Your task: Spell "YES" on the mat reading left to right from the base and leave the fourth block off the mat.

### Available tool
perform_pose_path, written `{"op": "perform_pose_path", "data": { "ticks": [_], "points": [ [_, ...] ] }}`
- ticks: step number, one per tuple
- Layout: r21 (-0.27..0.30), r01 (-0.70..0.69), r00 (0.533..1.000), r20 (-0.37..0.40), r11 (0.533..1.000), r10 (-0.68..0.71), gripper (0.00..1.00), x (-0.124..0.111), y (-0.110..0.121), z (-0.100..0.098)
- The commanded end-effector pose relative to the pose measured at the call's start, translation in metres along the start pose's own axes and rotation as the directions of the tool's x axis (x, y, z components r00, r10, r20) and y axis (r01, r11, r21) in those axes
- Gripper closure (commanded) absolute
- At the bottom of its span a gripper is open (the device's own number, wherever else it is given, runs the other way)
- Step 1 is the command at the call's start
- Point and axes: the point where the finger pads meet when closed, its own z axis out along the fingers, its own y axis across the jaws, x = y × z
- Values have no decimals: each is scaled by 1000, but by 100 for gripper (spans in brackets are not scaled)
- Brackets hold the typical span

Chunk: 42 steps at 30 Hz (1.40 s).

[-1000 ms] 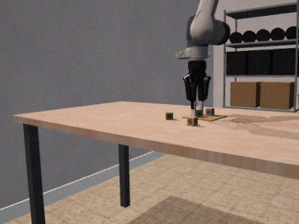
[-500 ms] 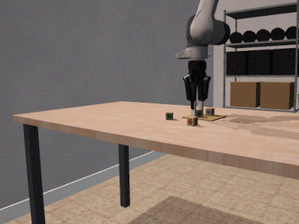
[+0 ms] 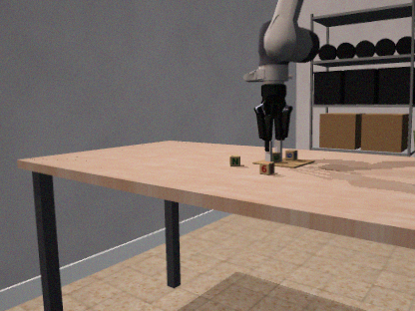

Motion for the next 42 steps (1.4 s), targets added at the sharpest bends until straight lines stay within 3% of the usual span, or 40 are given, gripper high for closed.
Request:
{"op": "perform_pose_path", "data": {
  "ticks": [1,6,13,15,20,34,38,42],
  "points": [
    [0,5,1000,-1,1000,-5,84,1,0,-1],
    [0,5,1000,-1,1000,-5,84,1,0,-20],
    [0,5,1000,-2,1000,-5,84,1,0,-71],
    [0,5,1000,-2,1000,-5,84,1,0,-71],
    [0,5,1000,-2,1000,-5,84,0,0,-96],
    [0,13,1000,-1,1000,-13,84,0,0,-100],
    [0,170,986,-1,986,-170,84,-2,-1,-100],
    [0,229,973,-1,973,-229,84,-3,-2,-100]
  ]
}}
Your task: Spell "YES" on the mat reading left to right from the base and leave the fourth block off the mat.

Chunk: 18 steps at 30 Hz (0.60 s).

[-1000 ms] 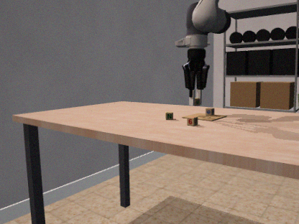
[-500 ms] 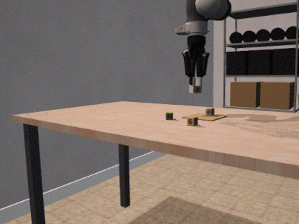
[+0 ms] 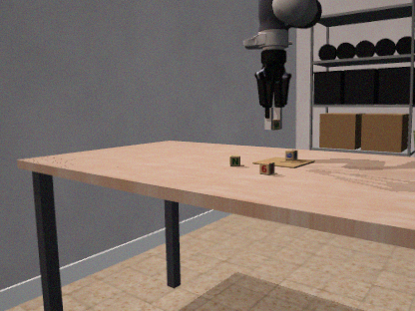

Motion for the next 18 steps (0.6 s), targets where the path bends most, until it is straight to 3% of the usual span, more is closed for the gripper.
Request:
{"op": "perform_pose_path", "data": {
  "ticks": [1,18],
  "points": [
    [-2,139,990,2,990,-139,84,-2,0,0],
    [-1,364,931,2,931,-364,84,-5,-2,0]
  ]
}}
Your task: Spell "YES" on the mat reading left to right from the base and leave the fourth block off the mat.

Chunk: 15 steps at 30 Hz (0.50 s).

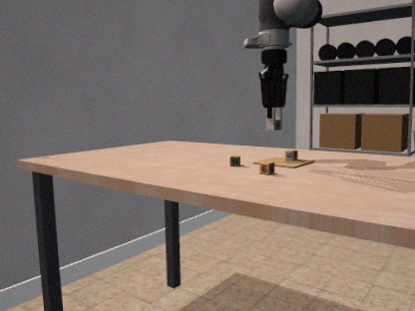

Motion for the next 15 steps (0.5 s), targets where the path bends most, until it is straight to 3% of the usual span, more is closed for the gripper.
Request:
{"op": "perform_pose_path", "data": {
  "ticks": [1,15],
  "points": [
    [-1,138,990,-1,990,-138,84,-1,0,0],
    [-1,324,946,0,946,-324,84,-3,-2,0]
  ]
}}
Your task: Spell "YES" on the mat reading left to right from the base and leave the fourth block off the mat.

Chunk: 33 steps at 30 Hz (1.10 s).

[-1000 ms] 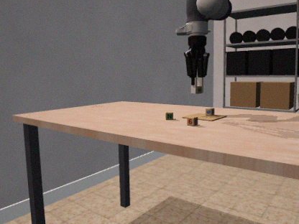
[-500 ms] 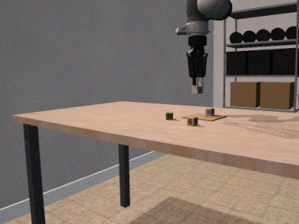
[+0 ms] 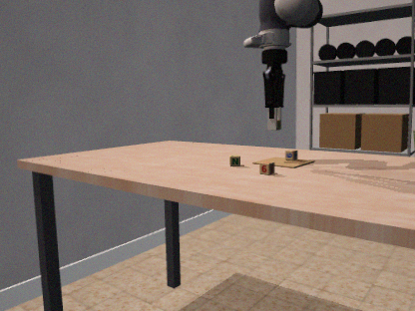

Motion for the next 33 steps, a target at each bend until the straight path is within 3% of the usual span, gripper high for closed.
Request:
{"op": "perform_pose_path", "data": {
  "ticks": [1,25,33],
  "points": [
    [-1,139,990,-2,990,-139,84,0,-1,0],
    [-2,425,905,-2,905,-425,84,-3,-4,0],
    [-2,542,840,-2,840,-542,84,-4,-6,0]
  ]
}}
